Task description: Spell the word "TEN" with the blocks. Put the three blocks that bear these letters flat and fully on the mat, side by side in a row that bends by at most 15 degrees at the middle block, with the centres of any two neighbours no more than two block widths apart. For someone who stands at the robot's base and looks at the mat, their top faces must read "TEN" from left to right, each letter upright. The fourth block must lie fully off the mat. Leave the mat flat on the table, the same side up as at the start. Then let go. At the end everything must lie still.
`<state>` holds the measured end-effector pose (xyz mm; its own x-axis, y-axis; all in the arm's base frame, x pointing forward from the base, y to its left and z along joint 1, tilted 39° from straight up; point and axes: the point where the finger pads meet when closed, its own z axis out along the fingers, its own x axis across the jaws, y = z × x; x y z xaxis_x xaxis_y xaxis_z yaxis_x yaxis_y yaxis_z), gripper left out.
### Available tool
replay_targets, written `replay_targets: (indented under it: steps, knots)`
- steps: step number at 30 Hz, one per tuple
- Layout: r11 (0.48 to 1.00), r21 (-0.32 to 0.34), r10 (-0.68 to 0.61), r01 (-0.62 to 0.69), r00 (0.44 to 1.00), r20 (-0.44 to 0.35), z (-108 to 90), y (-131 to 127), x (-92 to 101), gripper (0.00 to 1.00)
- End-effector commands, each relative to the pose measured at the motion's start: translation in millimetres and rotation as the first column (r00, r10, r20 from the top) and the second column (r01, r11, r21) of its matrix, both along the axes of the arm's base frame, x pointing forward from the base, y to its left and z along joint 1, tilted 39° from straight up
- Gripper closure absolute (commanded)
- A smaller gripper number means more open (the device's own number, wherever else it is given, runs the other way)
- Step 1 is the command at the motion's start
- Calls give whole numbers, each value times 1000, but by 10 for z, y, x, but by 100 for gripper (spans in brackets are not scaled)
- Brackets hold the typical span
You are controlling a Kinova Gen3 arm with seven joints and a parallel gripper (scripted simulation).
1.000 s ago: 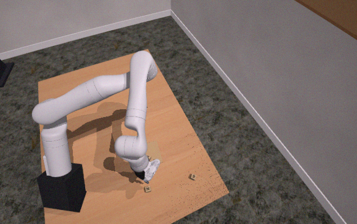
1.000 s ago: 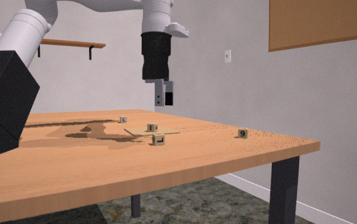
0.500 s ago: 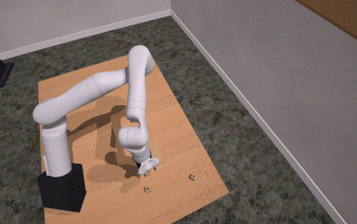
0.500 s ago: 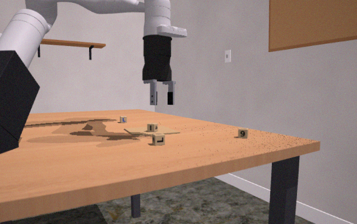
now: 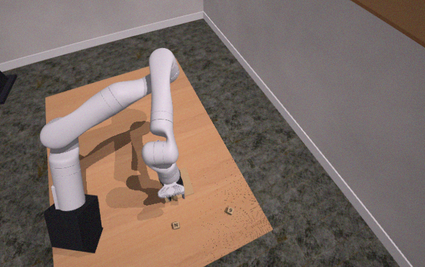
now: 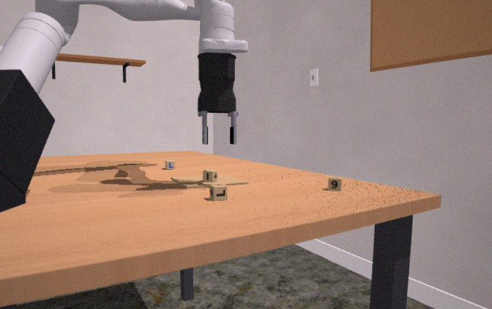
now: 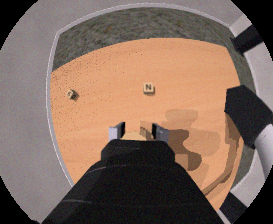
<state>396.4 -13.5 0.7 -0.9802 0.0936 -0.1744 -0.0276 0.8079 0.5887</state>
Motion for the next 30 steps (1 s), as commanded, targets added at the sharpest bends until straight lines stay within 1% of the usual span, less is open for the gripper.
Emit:
replay_targets:
  steps: [1, 3, 9, 18, 20, 30]
  knots:
    - [999, 11, -31, 31, 999, -22, 65, 88, 15, 0]
    - [999, 11, -31, 31, 999, -22, 65, 88, 15, 0]
    - [987, 37, -150, 155, 982, -113, 139, 198, -8, 0]
    - [950, 53, -288, 307, 930, -229, 238, 342, -40, 0]
    - [950, 53, -288, 307, 930, -229, 238, 342, -40, 0]
    - [905, 54, -384, 421, 867, -319, 318, 461, -67, 0]
